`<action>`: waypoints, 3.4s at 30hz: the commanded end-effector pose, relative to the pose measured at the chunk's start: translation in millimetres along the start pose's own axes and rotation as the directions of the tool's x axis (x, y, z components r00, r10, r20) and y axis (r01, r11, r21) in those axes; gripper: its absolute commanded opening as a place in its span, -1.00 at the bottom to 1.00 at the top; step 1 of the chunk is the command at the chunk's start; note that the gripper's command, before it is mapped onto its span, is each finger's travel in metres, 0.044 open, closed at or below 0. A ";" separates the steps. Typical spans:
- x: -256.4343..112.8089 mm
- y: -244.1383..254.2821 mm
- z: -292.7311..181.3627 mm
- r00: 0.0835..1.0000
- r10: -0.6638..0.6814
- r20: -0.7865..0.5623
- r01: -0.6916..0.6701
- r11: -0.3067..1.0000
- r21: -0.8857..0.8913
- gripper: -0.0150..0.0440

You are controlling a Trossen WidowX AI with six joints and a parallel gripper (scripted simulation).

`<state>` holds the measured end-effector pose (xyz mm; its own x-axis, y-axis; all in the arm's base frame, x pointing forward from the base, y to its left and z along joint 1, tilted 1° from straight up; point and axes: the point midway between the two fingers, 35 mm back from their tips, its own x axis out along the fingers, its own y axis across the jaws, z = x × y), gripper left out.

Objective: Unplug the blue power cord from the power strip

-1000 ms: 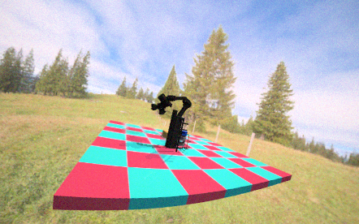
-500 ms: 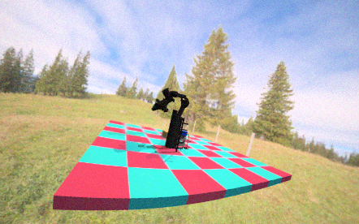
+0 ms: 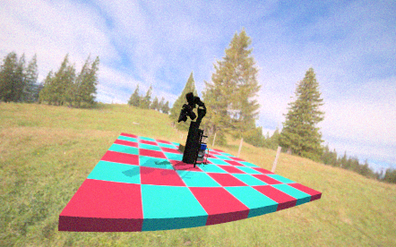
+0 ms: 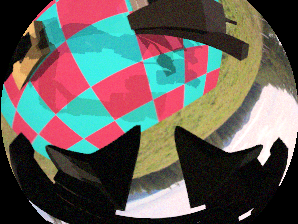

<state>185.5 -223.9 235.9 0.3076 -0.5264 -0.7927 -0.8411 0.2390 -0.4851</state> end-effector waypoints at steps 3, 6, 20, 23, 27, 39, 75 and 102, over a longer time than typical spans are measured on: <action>-9.6 -26.2 25.0 0.989 -0.083 0.121 0.084 0.996 -0.001 0.05; -19.7 -42.7 45.2 0.969 -0.143 0.204 0.145 0.989 0.004 0.05; -23.8 -73.6 173.5 0.867 -0.047 0.496 0.136 0.980 -0.147 0.05; -12.7 -61.2 199.8 0.859 0.066 0.508 0.031 0.983 -0.181 0.05; 3.3 -41.4 230.1 0.846 0.227 0.483 -0.103 0.957 -0.270 0.05; 24.2 -2.3 271.5 0.804 0.468 0.366 -0.300 0.852 -0.430 0.05; 52.5 -7.8 242.2 0.806 0.467 0.363 -0.300 0.852 -0.430 0.05; 46.6 -5.9 253.4 0.805 0.467 0.367 -0.300 0.853 -0.427 -0.49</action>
<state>316.2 -54.7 108.0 0.0149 -0.0323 -0.9994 -0.9997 0.0189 -0.0155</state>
